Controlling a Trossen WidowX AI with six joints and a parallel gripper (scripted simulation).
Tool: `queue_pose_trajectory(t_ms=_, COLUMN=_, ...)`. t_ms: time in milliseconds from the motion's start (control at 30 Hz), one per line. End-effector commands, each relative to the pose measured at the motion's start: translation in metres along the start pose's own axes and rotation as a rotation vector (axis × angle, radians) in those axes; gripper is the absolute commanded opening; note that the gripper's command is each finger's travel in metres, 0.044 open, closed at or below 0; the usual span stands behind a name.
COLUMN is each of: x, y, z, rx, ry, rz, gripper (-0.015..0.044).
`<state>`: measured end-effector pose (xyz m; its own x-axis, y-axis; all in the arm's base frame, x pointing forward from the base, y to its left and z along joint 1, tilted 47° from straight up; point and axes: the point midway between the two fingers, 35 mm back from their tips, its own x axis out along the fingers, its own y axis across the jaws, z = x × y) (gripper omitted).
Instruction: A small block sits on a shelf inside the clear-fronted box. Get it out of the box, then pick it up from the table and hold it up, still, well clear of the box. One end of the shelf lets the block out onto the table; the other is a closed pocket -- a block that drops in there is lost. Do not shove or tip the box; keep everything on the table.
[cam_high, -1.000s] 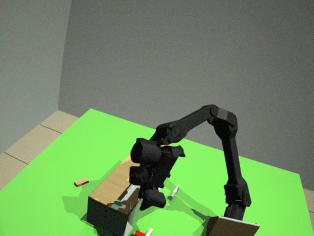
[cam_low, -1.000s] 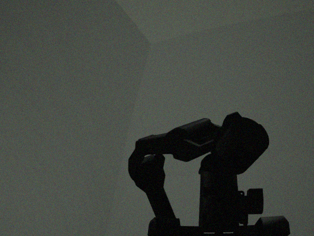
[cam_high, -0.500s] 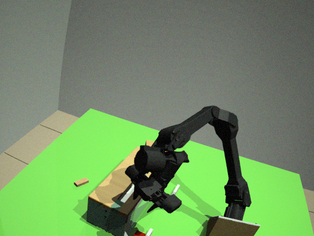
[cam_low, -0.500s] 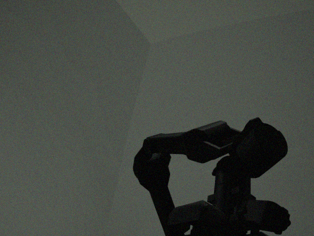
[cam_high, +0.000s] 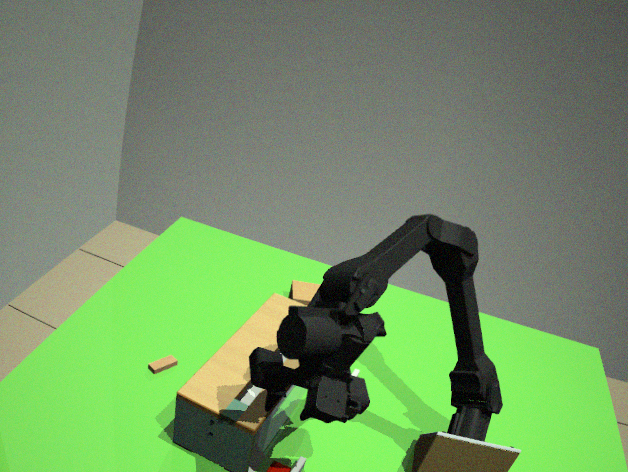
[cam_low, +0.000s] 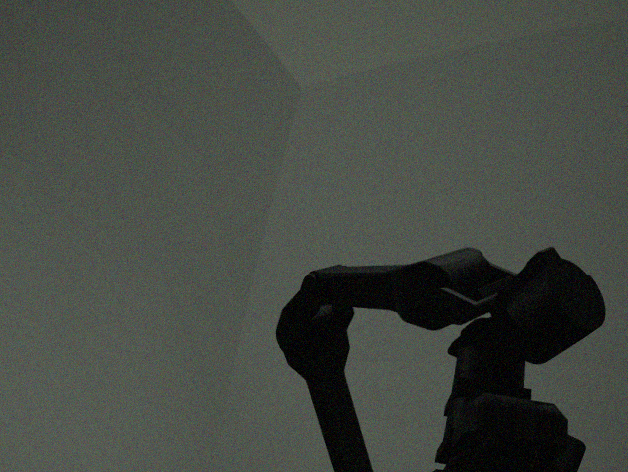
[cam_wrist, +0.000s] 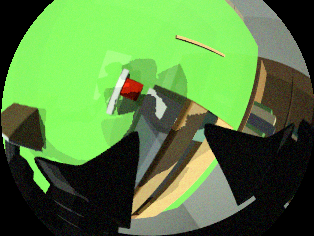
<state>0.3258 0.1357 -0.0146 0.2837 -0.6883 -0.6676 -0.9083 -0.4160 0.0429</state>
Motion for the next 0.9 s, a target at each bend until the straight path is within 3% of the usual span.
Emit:
queue_pose_trajectory(t_ms=0, x=-0.005, y=0.003, z=0.011, rx=-0.93, ry=0.126, rz=0.0, gripper=0.0285)
queue_pose_trajectory(t_ms=100, x=-0.005, y=0.003, z=0.012, rx=-1.031, ry=0.132, rz=0.007, gripper=0.0285)
queue_pose_trajectory(t_ms=767, x=-0.005, y=0.003, z=0.012, rx=-1.031, ry=0.132, rz=0.007, gripper=0.0285)
queue_pose_trajectory(t_ms=867, x=0.019, y=0.006, z=0.016, rx=-1.031, ry=0.131, rz=0.005, gripper=0.0285)
